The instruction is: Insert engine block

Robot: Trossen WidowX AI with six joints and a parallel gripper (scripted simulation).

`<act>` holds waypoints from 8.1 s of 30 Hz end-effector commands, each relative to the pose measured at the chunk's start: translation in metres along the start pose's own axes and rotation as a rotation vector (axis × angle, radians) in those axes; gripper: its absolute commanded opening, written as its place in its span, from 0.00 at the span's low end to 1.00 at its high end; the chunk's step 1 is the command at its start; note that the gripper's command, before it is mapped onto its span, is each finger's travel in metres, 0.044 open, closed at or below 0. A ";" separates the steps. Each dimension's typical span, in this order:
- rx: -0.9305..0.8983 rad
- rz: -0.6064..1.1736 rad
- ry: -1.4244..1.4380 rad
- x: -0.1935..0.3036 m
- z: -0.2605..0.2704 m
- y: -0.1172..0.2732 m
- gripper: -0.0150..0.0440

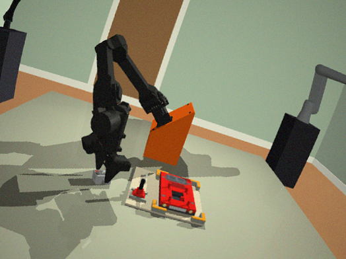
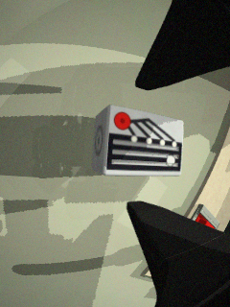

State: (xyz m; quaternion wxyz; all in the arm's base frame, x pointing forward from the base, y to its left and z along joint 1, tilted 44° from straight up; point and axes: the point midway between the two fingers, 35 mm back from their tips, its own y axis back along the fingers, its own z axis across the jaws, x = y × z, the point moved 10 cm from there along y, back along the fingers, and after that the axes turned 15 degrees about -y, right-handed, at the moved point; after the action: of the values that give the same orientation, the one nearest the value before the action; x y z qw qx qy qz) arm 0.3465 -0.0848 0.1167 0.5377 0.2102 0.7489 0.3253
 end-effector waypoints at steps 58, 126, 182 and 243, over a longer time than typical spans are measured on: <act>-0.003 0.008 0.009 0.001 0.000 0.124 0.25; -0.015 0.013 0.890 0.196 0.065 0.058 0.25; -0.013 0.010 0.999 0.225 0.067 0.049 0.52; -0.013 0.010 0.997 0.225 0.067 0.044 0.52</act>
State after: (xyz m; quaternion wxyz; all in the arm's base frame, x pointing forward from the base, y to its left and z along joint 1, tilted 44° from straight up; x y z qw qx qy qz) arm 0.3330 0.1127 -0.0158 0.1114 0.0285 0.9123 0.3931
